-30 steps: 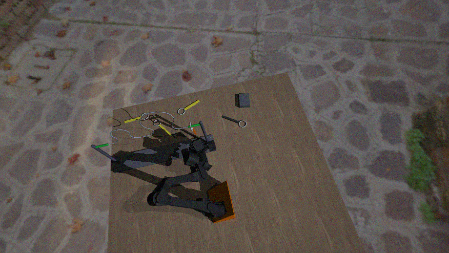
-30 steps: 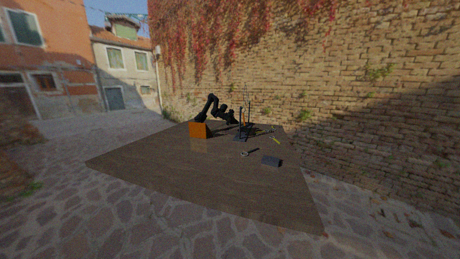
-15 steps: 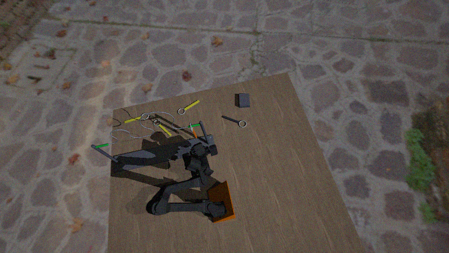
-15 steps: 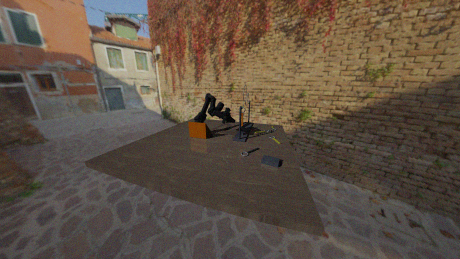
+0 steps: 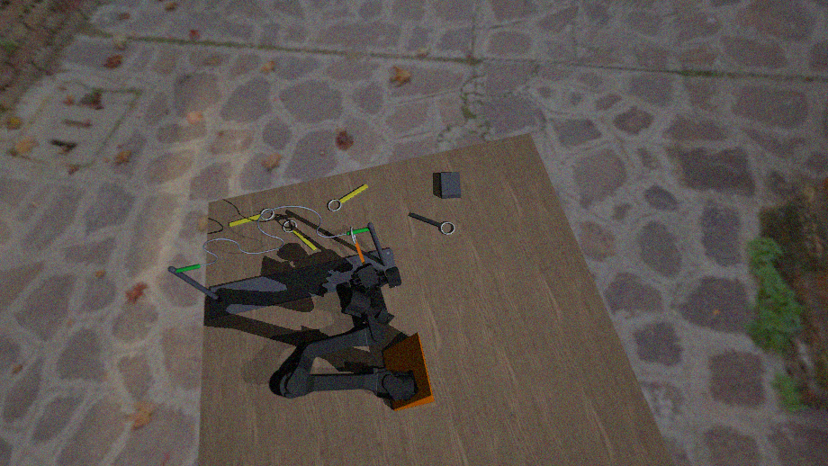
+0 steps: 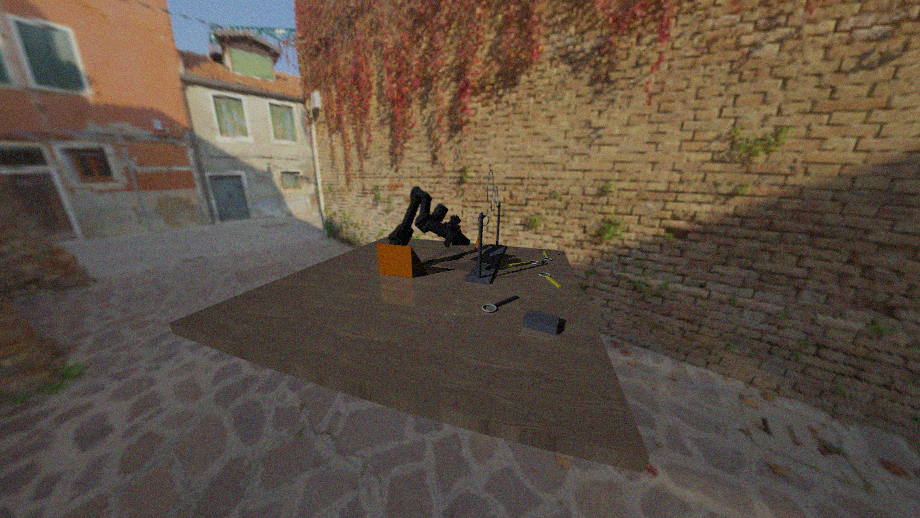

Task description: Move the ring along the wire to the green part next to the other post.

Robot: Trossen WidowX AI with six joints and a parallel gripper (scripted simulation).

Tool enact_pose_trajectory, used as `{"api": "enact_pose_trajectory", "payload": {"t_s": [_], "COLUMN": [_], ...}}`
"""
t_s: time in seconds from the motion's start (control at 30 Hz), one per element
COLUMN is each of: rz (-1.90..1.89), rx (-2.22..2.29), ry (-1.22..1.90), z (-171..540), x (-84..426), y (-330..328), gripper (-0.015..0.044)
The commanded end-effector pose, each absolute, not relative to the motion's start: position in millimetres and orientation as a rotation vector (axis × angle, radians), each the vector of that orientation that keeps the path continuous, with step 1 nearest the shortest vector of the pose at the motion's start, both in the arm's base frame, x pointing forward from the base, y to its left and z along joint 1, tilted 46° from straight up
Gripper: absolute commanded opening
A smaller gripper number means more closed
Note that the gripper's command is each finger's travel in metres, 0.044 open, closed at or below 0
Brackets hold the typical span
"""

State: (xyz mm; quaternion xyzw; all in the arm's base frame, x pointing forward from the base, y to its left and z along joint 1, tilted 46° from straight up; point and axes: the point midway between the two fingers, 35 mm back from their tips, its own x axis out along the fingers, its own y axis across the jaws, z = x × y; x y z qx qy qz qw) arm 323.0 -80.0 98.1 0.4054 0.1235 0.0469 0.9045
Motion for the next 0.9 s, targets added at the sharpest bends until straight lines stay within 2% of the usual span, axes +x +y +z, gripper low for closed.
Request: {"api": "enact_pose_trajectory", "payload": {"t_s": [0.0, 0.33, 0.53, 0.67, 0.7, 0.87], "rz": [0.101, 0.101, 0.097, 0.097, 0.097, 0.097], "rx": [0.837, 0.837, 0.839, 0.839, 0.839, 0.839], "ry": [0.260, 0.260, 0.253, 0.253, 0.253, 0.253], "z": [97, 97, 102, 103, 103, 103], "x": [322, 322, 280, 279, 279, 279], "y": [-79, -79, -83, -83, -83, -83], "gripper": [0.0160, 0.0160, 0.0317, 0.0423, 0.0440, 0.0440]}}
